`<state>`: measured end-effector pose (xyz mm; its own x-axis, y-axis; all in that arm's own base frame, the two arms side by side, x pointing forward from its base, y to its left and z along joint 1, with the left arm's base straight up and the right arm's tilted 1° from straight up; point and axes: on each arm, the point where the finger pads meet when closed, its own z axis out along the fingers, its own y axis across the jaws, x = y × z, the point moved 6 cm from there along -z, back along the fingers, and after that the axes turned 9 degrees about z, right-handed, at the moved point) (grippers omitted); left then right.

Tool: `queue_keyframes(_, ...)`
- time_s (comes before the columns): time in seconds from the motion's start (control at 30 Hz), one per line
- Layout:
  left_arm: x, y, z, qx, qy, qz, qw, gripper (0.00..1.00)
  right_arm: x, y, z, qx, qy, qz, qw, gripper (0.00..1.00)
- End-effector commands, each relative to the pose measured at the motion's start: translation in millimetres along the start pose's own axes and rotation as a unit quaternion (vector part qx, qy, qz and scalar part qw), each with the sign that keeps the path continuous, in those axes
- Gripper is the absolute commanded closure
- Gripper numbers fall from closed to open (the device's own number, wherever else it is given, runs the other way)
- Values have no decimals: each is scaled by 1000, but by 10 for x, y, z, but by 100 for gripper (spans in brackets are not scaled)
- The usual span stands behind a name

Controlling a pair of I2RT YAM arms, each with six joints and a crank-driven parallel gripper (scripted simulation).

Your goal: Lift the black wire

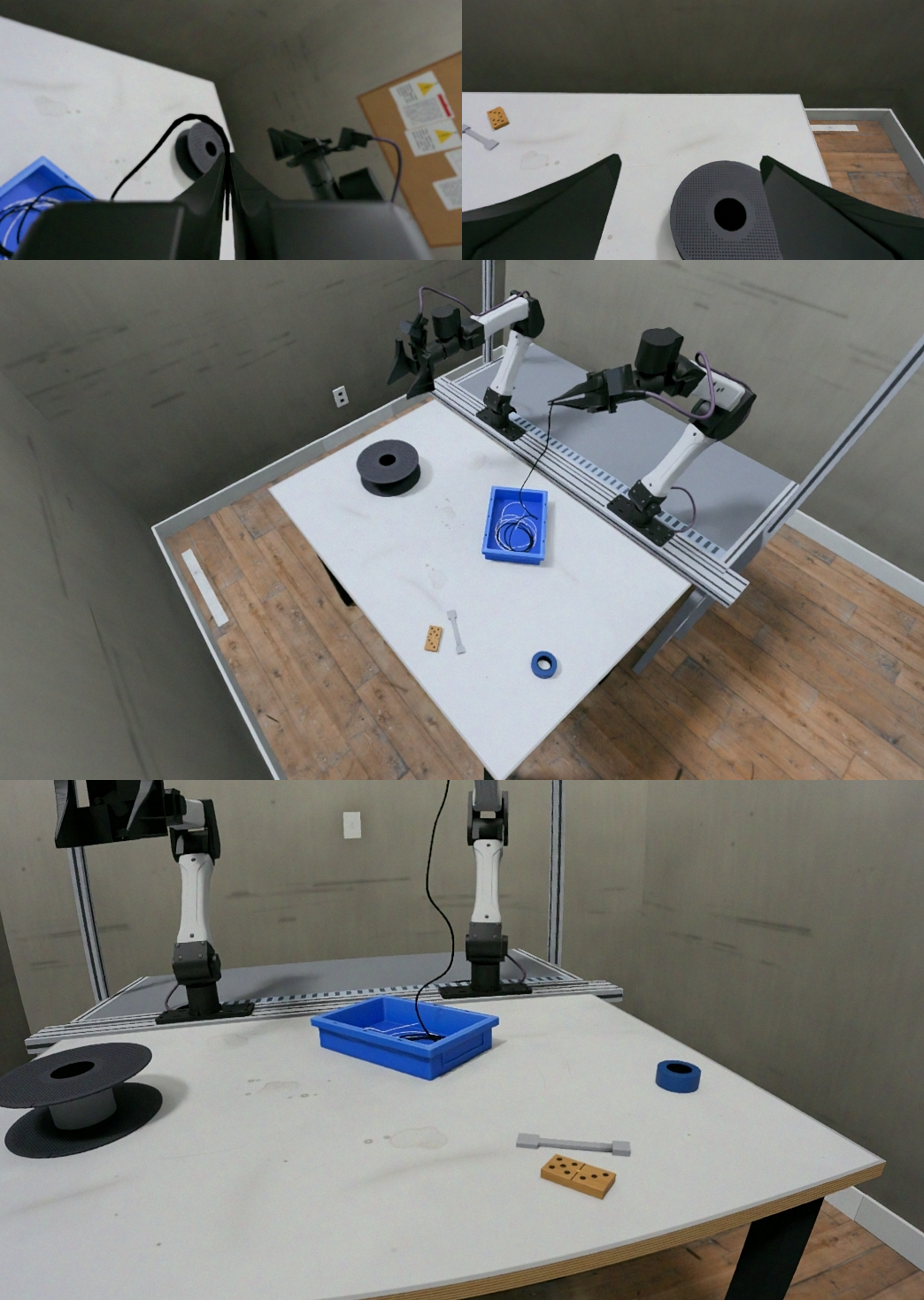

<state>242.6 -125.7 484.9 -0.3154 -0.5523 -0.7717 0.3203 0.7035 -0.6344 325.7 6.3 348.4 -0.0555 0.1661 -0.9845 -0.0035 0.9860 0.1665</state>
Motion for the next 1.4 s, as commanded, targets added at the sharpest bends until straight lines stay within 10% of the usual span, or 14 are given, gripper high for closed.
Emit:
queue_keyframes(0.0,-62,-66,-55,17,-16,3,1000,100,-122,-9,-39,-3,-27,-5,1000,0)
queue_keyframes(1.37,-157,-165,-93,17,-16,3,1000,100,-122,-9,-39,-3,-27,-5,1000,0)
